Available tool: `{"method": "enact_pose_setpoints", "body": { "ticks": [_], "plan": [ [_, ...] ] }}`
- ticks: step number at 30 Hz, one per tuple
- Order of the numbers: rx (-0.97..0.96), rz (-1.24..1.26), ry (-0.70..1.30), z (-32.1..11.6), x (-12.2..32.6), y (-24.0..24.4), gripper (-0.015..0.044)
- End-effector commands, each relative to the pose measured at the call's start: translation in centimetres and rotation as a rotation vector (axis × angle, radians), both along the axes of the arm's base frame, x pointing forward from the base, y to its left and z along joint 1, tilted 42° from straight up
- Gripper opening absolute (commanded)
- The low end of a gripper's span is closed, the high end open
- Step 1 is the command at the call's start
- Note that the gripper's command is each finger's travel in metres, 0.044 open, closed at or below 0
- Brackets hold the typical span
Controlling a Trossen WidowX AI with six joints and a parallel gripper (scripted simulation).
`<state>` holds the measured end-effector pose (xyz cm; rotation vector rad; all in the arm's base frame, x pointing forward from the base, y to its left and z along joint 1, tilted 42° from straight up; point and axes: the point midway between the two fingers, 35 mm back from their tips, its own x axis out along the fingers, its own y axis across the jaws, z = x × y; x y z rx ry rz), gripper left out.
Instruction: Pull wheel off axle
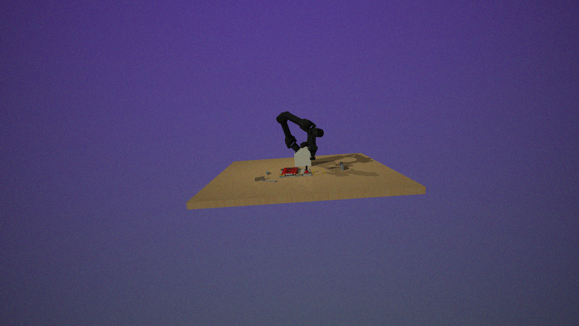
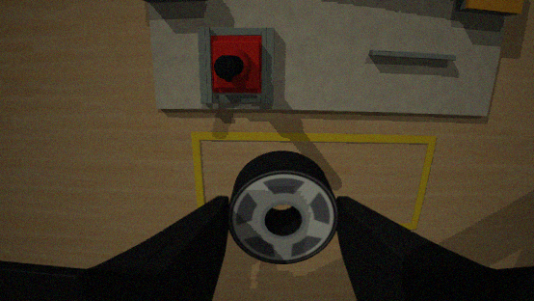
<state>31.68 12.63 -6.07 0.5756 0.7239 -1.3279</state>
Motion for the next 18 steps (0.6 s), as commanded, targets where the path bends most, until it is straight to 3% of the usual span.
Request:
{"method": "enact_pose_setpoints", "body": {
  "ticks": [1,18],
  "plan": [
    [0.003,-0.003,0.002,-1.0,-1.2,1.0,0.0000],
    [0.004,-0.009,-0.007,-3.5,-3.4,2.1,0.0000]
  ]
}}
